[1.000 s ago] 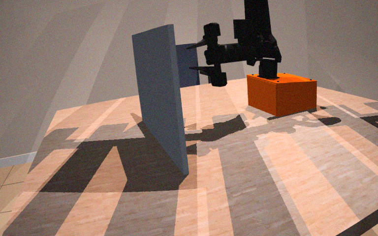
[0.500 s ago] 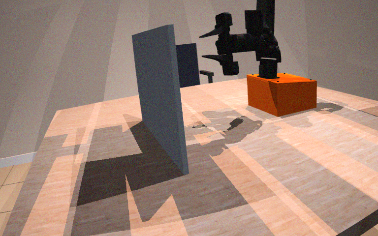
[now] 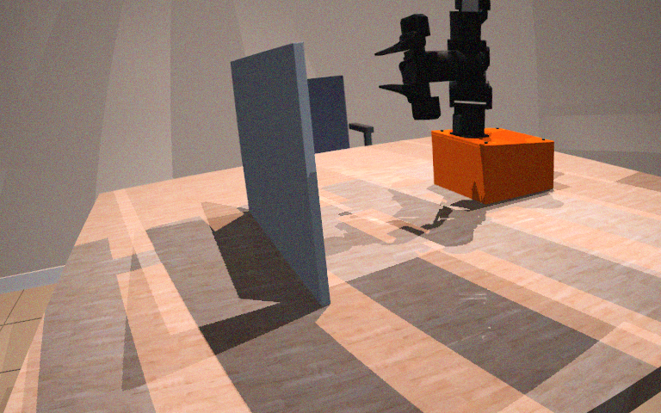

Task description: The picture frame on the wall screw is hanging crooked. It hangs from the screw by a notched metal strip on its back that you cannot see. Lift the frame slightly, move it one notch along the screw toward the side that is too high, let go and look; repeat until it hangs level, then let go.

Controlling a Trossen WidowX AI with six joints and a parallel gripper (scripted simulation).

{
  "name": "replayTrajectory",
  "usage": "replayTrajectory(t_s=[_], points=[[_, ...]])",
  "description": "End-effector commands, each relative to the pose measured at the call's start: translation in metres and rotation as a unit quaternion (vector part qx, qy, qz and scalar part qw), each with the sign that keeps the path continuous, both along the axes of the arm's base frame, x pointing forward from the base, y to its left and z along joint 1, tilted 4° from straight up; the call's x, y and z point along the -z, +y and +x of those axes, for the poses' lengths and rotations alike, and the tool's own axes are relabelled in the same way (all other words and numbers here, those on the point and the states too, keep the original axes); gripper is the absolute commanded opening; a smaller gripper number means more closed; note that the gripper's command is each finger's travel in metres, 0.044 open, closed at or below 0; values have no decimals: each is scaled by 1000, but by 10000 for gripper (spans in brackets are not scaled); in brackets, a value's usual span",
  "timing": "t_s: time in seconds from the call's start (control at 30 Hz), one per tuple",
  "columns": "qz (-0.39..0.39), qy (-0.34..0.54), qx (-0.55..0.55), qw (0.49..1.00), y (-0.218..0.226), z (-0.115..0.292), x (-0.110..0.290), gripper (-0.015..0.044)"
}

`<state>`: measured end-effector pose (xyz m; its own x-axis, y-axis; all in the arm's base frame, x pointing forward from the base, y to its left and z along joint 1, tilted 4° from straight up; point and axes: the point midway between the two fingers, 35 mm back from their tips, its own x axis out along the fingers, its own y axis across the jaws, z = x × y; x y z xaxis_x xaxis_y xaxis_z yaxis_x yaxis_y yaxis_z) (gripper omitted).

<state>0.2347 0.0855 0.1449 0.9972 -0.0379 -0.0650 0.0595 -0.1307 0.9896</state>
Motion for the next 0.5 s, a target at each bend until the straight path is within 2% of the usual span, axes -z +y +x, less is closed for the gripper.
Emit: replayTrajectory(t_s=[0.0, 0.47], points=[[-5, 2, -2, 1000, -1, -3, 2, 260], [-7, 4, -2, 1000, -2, -5, 3, 260]])
